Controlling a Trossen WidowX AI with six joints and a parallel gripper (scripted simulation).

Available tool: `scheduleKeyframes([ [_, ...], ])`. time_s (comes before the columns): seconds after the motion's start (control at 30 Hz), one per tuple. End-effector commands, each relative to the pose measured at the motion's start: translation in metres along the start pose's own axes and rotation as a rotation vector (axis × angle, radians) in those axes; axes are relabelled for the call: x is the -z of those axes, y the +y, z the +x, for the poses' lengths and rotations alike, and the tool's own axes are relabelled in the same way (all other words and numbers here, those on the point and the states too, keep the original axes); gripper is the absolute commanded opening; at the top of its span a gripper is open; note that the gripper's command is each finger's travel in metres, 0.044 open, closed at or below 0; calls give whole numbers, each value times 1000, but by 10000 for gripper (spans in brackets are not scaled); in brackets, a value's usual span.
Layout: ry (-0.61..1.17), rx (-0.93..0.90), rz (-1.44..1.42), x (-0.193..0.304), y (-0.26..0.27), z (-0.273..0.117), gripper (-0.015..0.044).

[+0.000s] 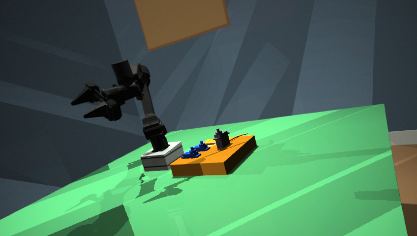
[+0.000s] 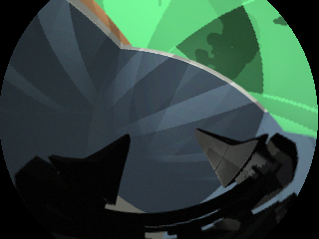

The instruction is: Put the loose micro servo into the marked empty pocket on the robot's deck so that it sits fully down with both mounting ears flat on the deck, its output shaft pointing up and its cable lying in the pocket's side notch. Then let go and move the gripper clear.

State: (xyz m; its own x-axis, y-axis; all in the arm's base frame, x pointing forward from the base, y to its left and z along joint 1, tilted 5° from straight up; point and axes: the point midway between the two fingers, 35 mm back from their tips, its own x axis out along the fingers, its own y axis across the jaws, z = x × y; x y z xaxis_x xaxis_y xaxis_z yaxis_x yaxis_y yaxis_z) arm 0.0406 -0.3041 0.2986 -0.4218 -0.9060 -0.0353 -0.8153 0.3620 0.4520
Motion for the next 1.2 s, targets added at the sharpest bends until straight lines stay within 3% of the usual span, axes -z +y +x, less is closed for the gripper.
scheduleKeyframes([
  [0.0,14,117,-104,5,-30,-8,440],
  [0.53,101,512,-474,9,-126,-64,440],
  [1.17,272,945,-917,-13,-205,-168,440],
])
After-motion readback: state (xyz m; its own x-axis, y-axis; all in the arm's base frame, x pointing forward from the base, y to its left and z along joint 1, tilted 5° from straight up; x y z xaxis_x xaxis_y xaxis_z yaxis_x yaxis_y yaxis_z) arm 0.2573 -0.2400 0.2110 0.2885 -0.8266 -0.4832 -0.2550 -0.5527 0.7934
